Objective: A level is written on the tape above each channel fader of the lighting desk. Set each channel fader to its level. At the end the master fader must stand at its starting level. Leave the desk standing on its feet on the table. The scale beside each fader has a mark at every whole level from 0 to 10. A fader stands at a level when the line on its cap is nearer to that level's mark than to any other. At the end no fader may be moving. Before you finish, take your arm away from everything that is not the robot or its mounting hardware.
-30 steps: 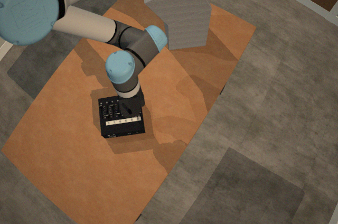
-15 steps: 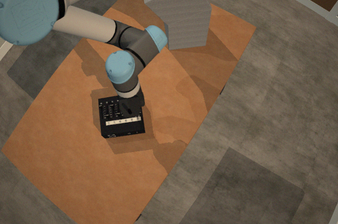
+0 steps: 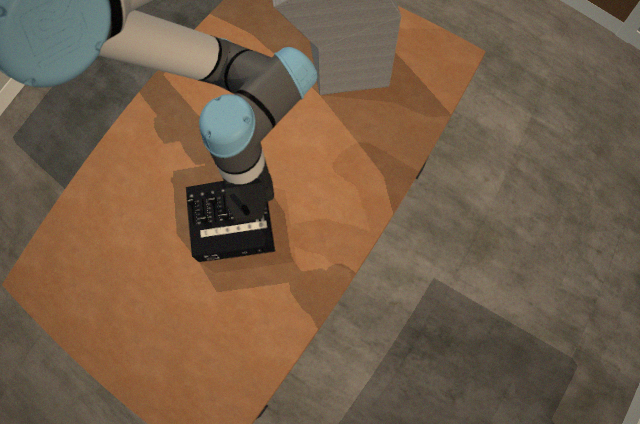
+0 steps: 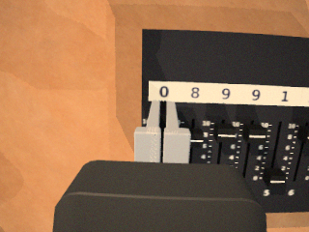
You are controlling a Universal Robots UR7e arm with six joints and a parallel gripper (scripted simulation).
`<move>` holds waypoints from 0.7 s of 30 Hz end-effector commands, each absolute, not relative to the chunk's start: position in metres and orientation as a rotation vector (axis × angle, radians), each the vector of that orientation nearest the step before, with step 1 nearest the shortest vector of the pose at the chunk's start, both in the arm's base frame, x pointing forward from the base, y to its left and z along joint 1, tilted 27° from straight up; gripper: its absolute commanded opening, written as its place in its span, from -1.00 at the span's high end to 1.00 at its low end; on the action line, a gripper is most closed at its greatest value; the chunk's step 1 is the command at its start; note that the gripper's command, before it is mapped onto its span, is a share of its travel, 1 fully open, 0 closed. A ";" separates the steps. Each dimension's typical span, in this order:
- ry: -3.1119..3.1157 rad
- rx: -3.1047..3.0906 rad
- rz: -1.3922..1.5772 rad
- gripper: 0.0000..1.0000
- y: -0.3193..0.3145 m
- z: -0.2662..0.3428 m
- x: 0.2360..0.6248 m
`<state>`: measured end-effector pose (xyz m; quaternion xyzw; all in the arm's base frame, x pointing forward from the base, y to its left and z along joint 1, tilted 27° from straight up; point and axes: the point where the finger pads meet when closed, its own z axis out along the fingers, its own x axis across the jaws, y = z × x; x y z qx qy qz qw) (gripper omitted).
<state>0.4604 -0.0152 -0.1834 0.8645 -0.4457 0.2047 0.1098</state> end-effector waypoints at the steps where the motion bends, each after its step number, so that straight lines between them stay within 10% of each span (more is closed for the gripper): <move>1: -1.310 2.541 0.603 1.00 -0.015 -0.183 0.460; 21: -1.310 2.541 0.603 1.00 -0.020 -0.183 0.454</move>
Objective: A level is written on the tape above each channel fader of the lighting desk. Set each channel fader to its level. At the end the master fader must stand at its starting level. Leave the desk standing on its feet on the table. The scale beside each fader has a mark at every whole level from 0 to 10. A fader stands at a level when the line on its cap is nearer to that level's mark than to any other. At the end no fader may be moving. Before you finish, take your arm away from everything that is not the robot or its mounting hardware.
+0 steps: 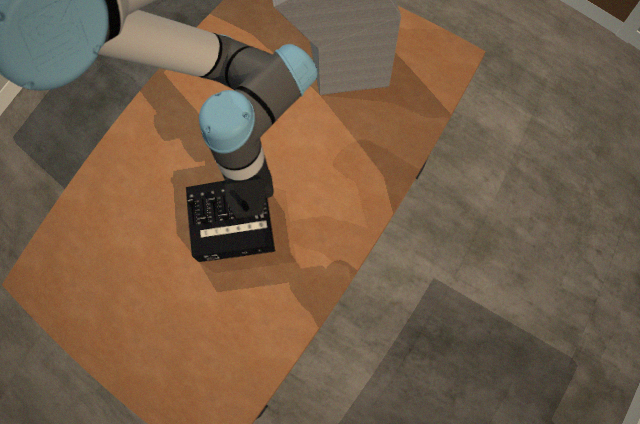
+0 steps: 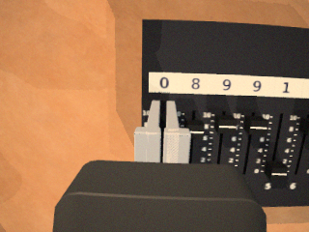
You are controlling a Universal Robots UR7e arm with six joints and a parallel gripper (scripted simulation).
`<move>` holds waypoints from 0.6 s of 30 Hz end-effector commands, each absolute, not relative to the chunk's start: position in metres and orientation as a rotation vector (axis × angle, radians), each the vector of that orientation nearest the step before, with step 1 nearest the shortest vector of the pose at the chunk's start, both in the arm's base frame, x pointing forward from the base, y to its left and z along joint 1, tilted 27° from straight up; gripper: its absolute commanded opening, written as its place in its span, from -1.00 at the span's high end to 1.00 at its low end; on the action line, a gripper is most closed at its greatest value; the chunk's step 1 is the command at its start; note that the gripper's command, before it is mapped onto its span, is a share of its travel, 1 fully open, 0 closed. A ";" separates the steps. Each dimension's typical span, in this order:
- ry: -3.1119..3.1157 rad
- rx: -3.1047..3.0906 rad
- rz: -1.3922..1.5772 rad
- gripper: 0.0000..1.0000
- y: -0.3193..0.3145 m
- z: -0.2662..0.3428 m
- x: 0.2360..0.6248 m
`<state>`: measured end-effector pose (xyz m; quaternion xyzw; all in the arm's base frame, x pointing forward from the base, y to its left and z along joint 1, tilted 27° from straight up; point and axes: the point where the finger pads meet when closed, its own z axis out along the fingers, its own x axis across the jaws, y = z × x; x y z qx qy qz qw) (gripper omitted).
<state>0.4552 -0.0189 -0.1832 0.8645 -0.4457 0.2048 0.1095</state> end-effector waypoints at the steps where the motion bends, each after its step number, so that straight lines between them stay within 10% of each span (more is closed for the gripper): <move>1: -1.310 2.541 0.603 1.00 -0.020 -0.183 0.454; 18: -1.310 2.541 0.603 1.00 -0.025 -0.183 0.446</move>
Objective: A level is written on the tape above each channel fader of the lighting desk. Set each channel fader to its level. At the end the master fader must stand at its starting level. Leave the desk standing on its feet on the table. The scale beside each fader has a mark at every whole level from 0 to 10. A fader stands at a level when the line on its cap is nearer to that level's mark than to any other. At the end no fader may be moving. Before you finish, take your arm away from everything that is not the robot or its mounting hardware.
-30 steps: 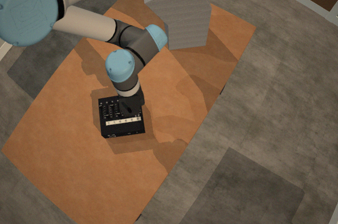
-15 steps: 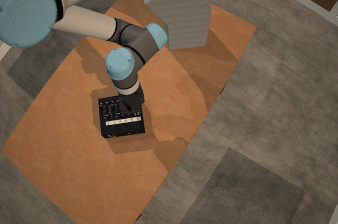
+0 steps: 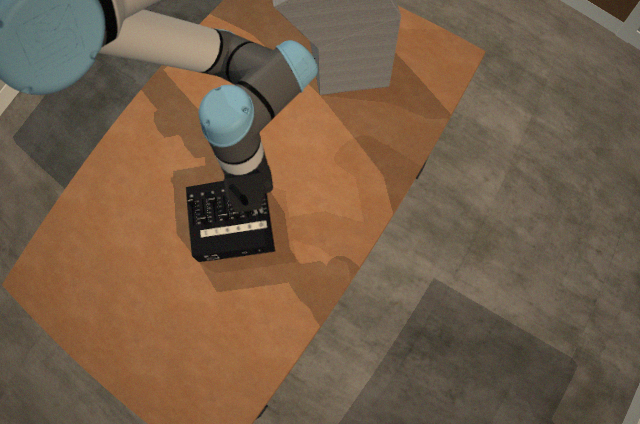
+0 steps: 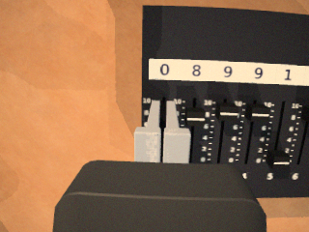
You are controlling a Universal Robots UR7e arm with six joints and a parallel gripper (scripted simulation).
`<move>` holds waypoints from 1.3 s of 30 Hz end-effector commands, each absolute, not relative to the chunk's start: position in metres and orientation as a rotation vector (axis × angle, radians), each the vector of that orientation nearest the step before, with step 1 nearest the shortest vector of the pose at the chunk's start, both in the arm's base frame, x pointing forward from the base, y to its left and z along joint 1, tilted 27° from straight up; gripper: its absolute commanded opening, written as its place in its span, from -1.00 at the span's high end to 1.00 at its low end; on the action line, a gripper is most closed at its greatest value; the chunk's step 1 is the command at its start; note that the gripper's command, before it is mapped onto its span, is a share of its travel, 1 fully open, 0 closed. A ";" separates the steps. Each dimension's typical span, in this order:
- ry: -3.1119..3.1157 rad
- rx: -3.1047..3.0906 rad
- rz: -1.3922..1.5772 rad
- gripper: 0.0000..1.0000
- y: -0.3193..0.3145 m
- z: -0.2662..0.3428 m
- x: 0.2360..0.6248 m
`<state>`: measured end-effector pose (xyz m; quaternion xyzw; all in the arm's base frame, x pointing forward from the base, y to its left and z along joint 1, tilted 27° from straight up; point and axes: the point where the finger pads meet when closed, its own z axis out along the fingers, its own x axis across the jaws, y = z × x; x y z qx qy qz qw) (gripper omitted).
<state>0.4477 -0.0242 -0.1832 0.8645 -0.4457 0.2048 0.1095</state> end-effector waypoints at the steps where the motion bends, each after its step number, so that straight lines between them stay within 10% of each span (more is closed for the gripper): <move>1: -1.310 2.541 0.603 1.00 -0.026 -0.183 0.446; 39: -1.310 2.541 0.603 1.00 -0.035 -0.183 0.433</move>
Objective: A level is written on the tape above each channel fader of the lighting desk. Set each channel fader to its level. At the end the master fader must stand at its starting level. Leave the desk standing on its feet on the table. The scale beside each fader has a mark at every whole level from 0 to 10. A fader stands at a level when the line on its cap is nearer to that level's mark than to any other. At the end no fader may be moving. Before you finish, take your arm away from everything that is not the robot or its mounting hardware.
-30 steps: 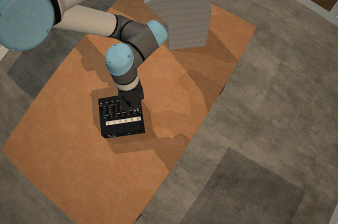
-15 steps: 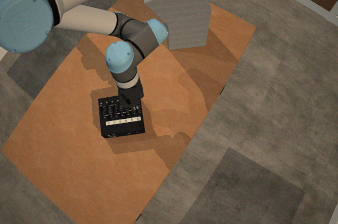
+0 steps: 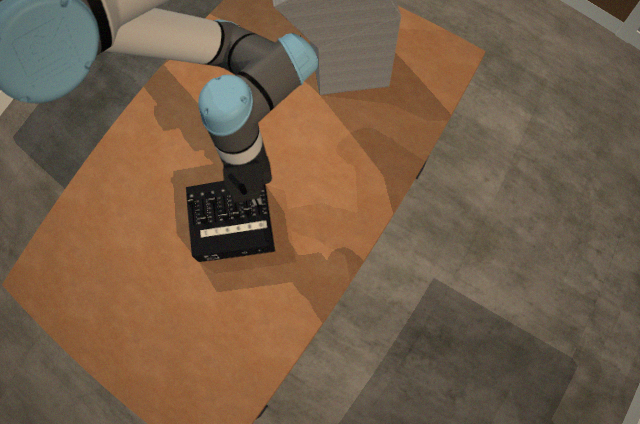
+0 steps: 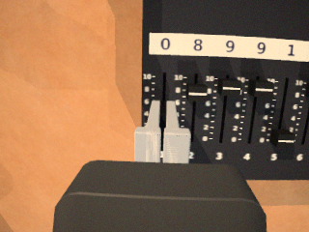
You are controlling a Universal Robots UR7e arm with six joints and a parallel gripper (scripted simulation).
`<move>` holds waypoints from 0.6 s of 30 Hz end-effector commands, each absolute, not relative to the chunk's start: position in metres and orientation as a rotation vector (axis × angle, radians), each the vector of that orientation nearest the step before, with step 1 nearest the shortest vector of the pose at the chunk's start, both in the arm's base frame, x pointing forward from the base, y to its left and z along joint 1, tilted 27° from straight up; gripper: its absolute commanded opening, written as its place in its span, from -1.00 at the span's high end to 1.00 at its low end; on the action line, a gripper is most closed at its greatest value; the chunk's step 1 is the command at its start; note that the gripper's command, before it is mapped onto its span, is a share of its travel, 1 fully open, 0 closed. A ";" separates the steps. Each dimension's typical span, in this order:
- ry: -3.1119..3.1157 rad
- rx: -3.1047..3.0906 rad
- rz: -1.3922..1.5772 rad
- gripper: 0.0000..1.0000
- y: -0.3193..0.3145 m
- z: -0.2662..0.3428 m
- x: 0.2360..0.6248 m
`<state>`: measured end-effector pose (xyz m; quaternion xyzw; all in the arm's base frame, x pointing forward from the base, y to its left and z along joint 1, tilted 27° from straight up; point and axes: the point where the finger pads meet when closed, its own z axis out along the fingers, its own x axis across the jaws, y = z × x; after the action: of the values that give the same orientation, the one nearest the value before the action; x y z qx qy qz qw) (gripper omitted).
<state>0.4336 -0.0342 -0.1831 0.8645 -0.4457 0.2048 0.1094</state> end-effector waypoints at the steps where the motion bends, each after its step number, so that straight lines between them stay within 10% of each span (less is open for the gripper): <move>1: -1.310 2.541 0.603 1.00 -0.035 -0.183 0.433; 18: -1.310 2.541 0.603 1.00 -0.036 -0.183 0.432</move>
<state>0.4316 -0.0356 -0.1830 0.8645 -0.4457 0.2049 0.1094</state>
